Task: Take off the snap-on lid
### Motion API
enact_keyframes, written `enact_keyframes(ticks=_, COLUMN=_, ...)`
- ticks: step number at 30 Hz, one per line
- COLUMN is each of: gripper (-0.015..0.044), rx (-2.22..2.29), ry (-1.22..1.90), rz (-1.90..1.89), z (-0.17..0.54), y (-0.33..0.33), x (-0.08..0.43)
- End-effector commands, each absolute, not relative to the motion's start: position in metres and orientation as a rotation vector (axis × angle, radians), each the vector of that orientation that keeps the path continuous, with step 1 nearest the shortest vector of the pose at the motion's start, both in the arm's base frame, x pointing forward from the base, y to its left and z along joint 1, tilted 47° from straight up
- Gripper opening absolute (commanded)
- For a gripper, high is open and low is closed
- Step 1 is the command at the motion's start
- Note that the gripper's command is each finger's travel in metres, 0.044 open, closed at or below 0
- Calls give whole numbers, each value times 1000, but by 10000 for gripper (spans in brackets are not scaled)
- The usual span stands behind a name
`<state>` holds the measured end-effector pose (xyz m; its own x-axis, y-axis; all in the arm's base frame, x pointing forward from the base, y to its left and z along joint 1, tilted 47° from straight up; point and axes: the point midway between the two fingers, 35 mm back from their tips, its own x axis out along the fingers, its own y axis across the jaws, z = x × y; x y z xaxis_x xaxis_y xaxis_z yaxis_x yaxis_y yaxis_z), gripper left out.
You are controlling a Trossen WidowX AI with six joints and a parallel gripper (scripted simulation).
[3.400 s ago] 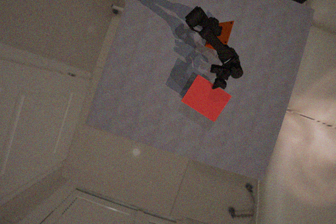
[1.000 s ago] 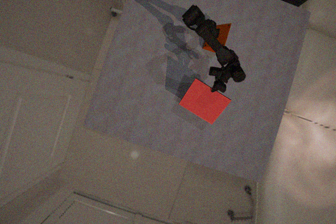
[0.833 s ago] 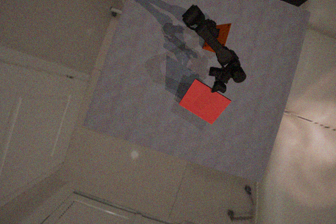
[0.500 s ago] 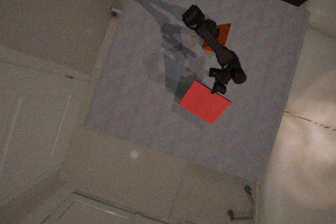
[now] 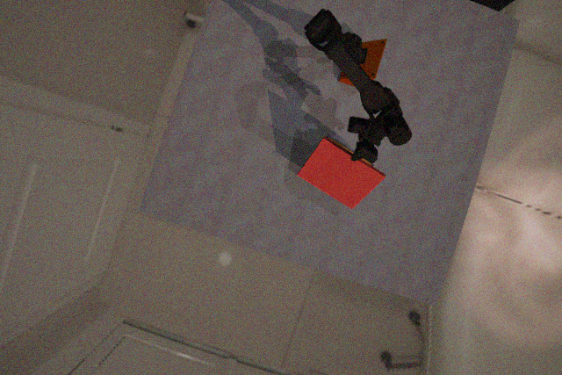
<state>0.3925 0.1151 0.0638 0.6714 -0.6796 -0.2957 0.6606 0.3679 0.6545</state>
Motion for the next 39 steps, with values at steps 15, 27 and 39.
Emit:
enact_keyframes(ticks=15, gripper=0, rx=830, ry=-24, rz=-856, z=82, y=134, x=397)
enact_keyframes(ticks=27, gripper=0, rx=830, ry=-23, rz=-856, z=92, y=145, x=398)
enact_keyframes(ticks=39, gripper=0, rx=829, ry=-23, rz=-856, z=99, y=139, x=393)
